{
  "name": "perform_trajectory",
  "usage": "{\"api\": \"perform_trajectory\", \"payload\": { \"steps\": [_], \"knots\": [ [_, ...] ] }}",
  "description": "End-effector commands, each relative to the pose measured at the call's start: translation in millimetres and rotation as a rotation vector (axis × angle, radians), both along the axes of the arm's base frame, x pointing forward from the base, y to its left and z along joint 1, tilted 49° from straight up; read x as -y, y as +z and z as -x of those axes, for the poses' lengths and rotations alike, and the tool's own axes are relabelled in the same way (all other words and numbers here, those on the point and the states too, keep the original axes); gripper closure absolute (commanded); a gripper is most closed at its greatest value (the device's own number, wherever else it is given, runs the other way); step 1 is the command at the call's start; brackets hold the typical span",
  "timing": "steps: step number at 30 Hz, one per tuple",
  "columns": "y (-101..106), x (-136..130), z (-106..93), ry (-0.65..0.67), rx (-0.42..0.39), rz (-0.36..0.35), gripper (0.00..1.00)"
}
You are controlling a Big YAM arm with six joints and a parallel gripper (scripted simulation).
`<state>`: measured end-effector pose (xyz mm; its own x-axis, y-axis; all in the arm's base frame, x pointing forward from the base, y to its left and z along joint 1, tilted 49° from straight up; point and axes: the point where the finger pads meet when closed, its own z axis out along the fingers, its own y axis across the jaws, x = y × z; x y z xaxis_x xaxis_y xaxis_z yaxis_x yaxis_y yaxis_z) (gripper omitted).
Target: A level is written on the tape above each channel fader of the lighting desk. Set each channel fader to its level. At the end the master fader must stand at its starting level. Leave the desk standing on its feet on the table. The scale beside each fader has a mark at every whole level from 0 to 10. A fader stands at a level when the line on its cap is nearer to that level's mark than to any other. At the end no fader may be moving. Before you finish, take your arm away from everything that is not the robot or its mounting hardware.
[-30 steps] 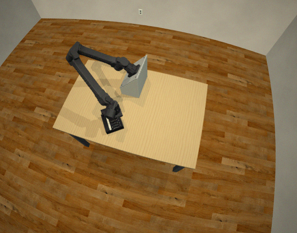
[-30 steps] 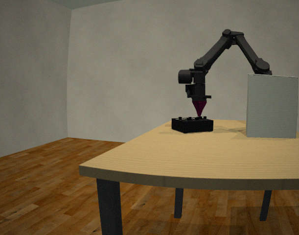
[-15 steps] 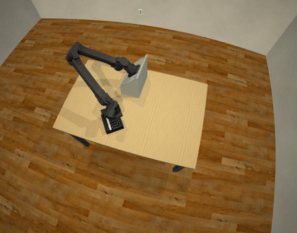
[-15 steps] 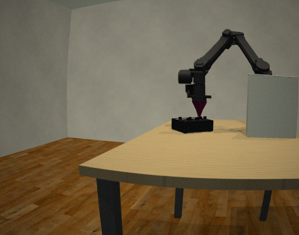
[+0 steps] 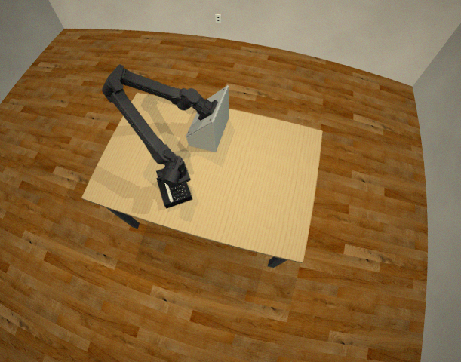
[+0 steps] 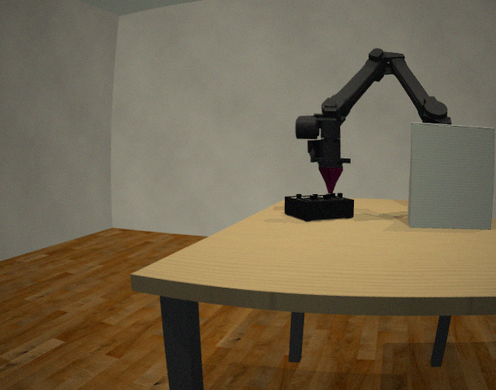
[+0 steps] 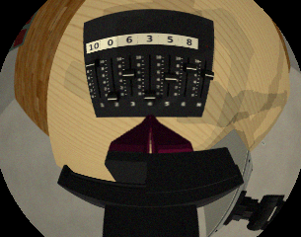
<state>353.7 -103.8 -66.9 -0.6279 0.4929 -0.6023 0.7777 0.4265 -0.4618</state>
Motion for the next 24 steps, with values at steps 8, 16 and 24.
{"api": "perform_trajectory", "payload": {
  "steps": [8,16,24],
  "knots": [
    [-2,-6,-10.3,0.015,0.015,0.004,1.0],
    [-6,6,-2.9,-0.001,-0.001,0.005,1.0],
    [-10,10,1.1,-0.002,-0.008,0.006,1.0]
  ]
}}
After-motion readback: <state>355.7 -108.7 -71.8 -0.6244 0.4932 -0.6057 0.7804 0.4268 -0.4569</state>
